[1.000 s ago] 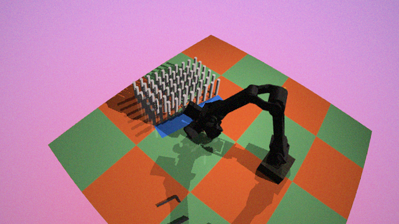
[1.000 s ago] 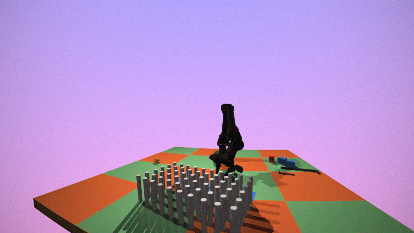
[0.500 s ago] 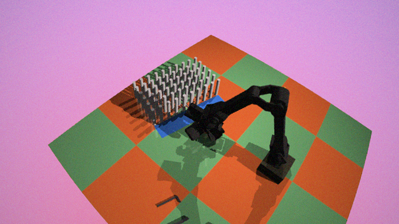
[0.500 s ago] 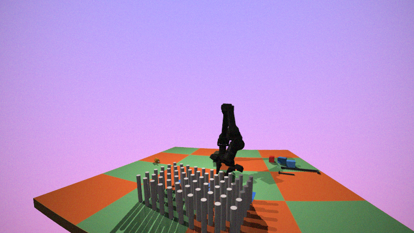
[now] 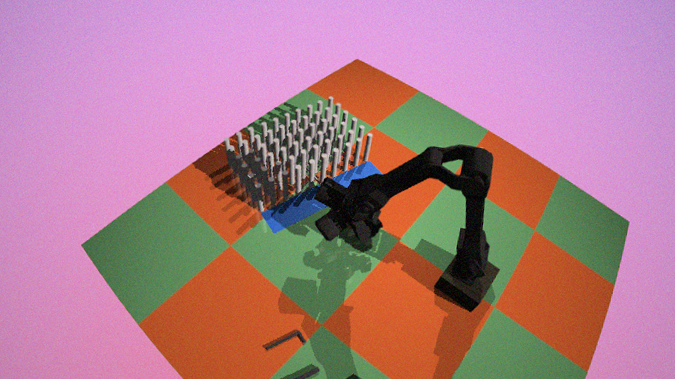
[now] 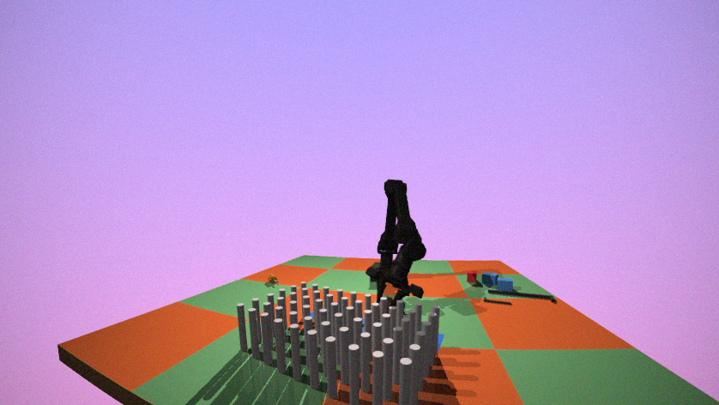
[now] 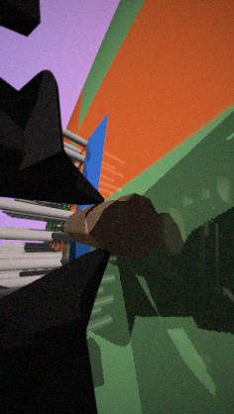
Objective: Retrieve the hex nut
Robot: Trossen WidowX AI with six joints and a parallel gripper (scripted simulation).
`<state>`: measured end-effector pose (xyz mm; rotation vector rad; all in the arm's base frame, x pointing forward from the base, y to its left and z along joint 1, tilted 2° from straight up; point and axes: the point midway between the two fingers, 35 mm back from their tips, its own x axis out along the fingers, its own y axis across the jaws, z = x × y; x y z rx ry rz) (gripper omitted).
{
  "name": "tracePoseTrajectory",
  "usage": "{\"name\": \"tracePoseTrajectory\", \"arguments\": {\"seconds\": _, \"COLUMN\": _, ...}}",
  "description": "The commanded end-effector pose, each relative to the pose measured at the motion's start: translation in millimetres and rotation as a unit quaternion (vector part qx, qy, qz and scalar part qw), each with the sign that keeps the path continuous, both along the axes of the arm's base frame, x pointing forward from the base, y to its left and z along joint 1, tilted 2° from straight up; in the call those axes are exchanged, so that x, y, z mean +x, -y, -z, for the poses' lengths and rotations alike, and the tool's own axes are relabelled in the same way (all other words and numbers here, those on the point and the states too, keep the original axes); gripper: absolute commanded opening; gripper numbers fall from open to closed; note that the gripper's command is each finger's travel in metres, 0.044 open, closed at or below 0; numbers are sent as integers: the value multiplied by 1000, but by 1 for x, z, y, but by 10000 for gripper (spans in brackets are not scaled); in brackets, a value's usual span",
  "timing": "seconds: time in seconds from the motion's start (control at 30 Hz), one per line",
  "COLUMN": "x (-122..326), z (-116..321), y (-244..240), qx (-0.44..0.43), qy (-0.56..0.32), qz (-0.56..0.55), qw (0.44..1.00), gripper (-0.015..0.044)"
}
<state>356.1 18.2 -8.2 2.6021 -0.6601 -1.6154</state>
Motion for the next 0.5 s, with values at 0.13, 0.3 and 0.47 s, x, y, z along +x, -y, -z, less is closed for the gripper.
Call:
{"name": "tracePoseTrajectory", "arguments": {"seconds": 0.13, "x": -6, "z": 0, "y": -1, "qx": -1, "qy": 1, "qz": 2, "qw": 1000, "gripper": 0}}
{"name": "tracePoseTrajectory", "arguments": {"seconds": 0.3, "x": -9, "z": 0, "y": -3, "qx": -1, "qy": 1, "qz": 2, "qw": 1000, "gripper": 0}}
{"name": "tracePoseTrajectory", "arguments": {"seconds": 0.47, "x": -13, "z": 0, "y": -4, "qx": -1, "qy": 1, "qz": 2, "qw": 1000, "gripper": 0}}
